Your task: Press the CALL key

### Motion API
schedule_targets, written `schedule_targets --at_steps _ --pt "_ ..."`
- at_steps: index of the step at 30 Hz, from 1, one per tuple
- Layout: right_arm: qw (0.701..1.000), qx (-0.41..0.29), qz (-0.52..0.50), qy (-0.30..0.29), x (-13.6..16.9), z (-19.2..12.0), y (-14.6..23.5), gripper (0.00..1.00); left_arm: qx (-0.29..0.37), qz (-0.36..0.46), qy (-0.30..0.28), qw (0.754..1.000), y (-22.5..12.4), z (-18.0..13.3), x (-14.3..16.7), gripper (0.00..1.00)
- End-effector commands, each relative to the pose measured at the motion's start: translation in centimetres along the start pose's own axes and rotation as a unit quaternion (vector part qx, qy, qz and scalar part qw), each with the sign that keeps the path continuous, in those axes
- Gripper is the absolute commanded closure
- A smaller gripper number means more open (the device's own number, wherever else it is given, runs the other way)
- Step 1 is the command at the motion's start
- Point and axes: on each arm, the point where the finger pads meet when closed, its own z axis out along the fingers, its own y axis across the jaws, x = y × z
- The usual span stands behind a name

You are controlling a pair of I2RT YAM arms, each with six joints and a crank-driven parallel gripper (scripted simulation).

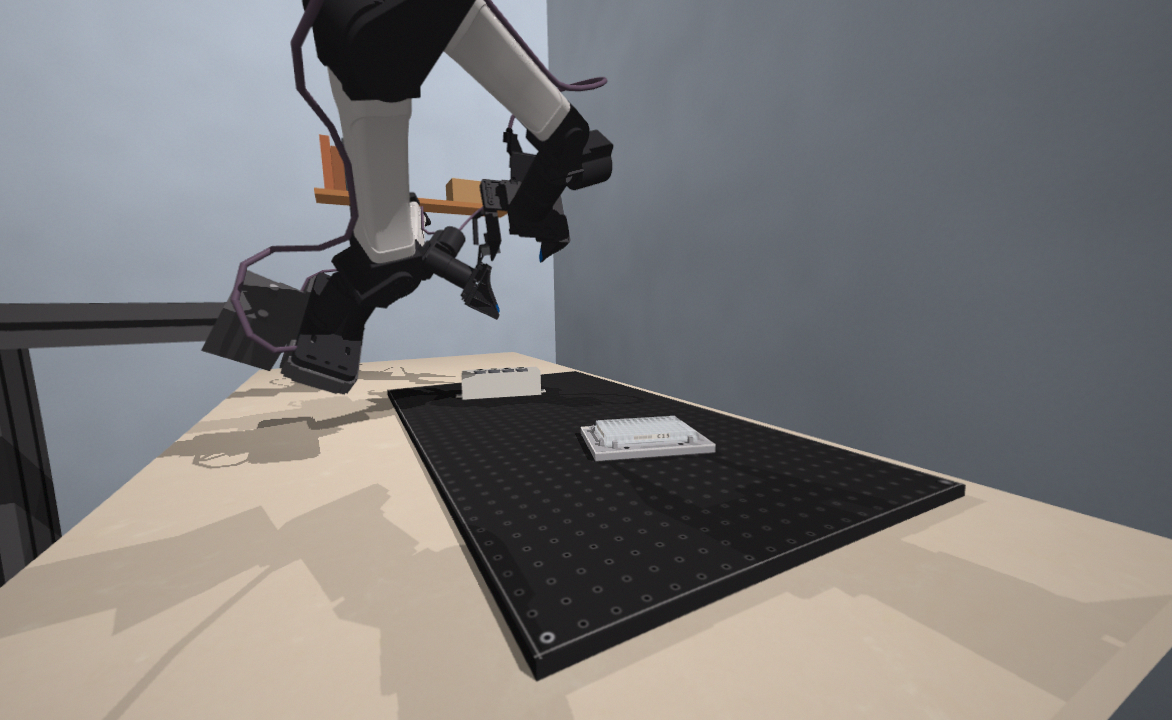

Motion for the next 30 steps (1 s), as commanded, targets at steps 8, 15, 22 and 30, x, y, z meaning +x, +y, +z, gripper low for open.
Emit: schedule_targets --at_steps 8,15,22,30 --pt "0.997 0.022 0.005 -0.079 -2.1 -0.9 0.8 0.00 0.134 0.024 0.058 0.989 -12.4 0.4 2.9 0.00" --pt "0.996 0.027 0.001 -0.081 -2.3 -1.1 0.5 0.00 0.164 0.038 0.072 0.983 -15.2 0.6 3.7 0.00" --pt "0.997 0.018 0.001 -0.079 -2.3 -1.0 0.9 0.00 0.164 0.040 0.075 0.983 -15.9 0.8 3.8 0.12" --pt "0.997 0.018 0.001 -0.079 -2.3 -1.0 0.9 0.00 0.157 0.043 0.114 0.980 -15.6 0.6 4.6 0.85"
